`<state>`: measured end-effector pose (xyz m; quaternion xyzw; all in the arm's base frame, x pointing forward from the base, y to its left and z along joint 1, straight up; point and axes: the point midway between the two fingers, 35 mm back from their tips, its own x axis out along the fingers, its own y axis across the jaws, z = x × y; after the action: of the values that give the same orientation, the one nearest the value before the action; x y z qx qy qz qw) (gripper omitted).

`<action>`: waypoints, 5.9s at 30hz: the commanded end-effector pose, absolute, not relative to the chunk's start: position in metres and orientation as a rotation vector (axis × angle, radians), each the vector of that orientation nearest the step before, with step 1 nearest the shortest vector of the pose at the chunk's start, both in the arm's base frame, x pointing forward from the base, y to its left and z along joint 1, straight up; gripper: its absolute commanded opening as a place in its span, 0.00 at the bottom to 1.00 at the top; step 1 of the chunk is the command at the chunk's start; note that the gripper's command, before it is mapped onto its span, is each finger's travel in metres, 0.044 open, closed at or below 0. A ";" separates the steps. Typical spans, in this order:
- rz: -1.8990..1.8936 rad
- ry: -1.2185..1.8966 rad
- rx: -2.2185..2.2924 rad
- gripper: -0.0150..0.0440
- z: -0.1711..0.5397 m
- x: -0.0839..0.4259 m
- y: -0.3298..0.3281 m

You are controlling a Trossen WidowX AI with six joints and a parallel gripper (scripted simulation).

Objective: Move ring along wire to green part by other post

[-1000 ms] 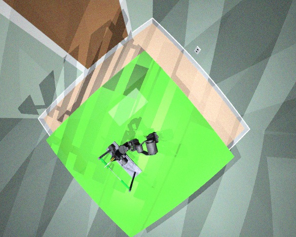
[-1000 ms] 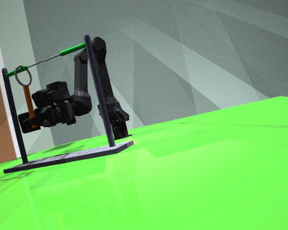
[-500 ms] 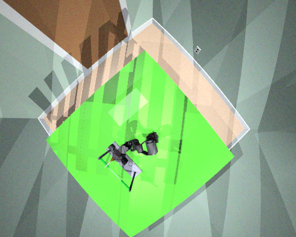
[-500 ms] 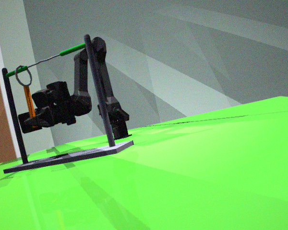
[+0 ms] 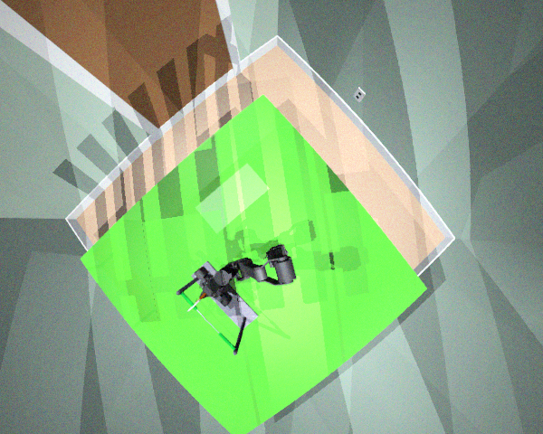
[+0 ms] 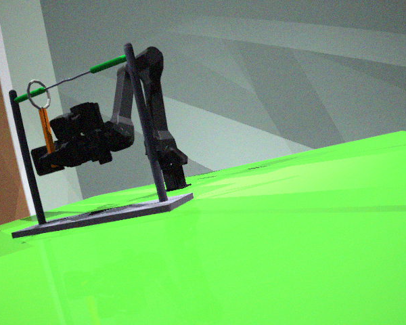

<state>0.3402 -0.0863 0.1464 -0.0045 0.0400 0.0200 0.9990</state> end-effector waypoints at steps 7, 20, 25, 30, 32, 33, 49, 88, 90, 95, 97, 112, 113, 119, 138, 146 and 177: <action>0.034 0.068 -0.015 0.00 0.152 0.341 -0.087; 0.034 0.068 -0.015 0.00 0.152 0.341 -0.087; 0.034 0.068 -0.015 0.00 0.152 0.341 -0.087; 0.034 0.068 -0.015 0.00 0.152 0.341 -0.087; 0.034 0.068 -0.015 0.00 0.152 0.341 -0.087; 0.034 0.068 -0.015 0.00 0.152 0.341 -0.087; 0.033 0.076 -0.012 0.00 0.153 0.340 -0.072; 0.005 0.084 0.013 0.00 0.153 0.339 -0.030; 0.004 0.084 0.012 0.00 0.153 0.340 -0.028; 0.002 0.084 0.004 0.00 0.153 0.340 -0.024; 0.003 0.084 -0.002 0.00 0.154 0.340 -0.023; 0.036 0.086 -0.048 0.00 0.153 0.340 -0.013; 0.037 0.086 -0.048 0.00 0.153 0.340 -0.013; 0.048 0.087 -0.039 0.00 0.152 0.339 -0.006; 0.050 0.090 0.019 0.00 0.153 0.338 0.020; 0.042 0.091 0.018 0.00 0.153 0.337 0.028; 0.027 0.095 0.004 0.00 0.153 0.336 0.056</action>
<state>0.3360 0.0540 0.1534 0.0006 0.0454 0.0159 0.9988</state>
